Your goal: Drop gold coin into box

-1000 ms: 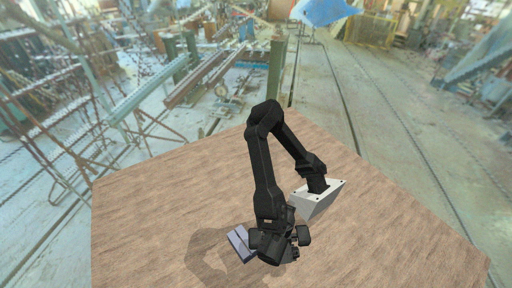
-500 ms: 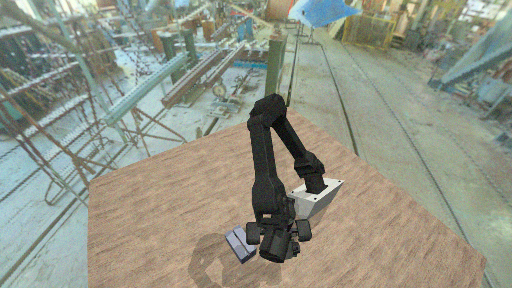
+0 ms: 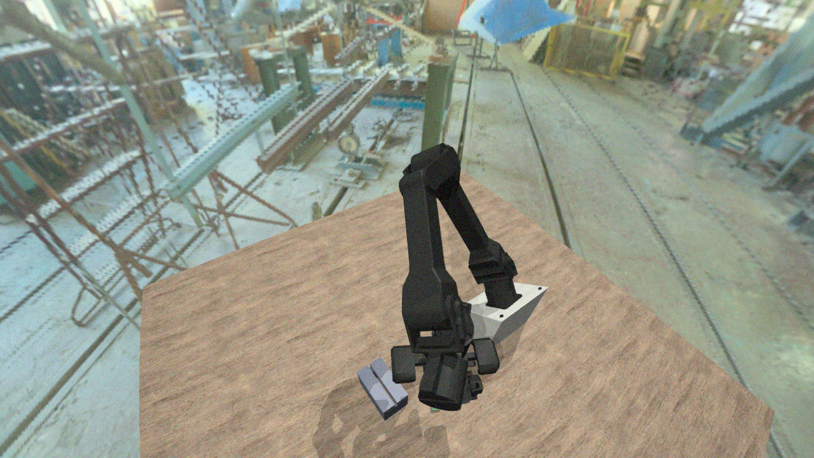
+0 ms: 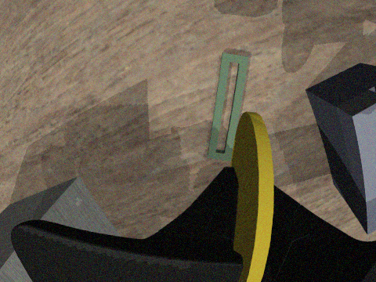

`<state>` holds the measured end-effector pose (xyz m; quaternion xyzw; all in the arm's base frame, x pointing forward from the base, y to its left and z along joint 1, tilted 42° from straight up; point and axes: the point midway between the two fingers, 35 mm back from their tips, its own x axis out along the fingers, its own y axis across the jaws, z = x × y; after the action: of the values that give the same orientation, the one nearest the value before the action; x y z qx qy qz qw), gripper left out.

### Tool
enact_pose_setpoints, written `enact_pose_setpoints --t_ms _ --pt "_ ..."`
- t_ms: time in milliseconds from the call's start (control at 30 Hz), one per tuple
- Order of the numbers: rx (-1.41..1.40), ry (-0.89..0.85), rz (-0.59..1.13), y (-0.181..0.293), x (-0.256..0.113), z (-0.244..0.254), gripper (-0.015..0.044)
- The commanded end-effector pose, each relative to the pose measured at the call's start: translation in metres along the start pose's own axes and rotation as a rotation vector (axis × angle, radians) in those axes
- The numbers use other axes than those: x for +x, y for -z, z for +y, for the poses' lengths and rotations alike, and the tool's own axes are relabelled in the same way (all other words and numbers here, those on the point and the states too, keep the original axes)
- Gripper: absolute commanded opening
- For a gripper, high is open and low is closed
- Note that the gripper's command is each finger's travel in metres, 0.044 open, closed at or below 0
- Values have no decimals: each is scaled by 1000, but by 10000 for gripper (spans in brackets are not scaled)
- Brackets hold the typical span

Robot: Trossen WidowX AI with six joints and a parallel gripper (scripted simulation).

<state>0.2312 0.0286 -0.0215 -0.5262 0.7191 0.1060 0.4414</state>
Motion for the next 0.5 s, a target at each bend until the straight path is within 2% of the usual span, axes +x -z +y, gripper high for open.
enact_pose_setpoints --t_ms 0,467 --pt "-81 2 -11 -1 -4 -3 0" --pt "-531 5 -10 4 -4 -7 0"
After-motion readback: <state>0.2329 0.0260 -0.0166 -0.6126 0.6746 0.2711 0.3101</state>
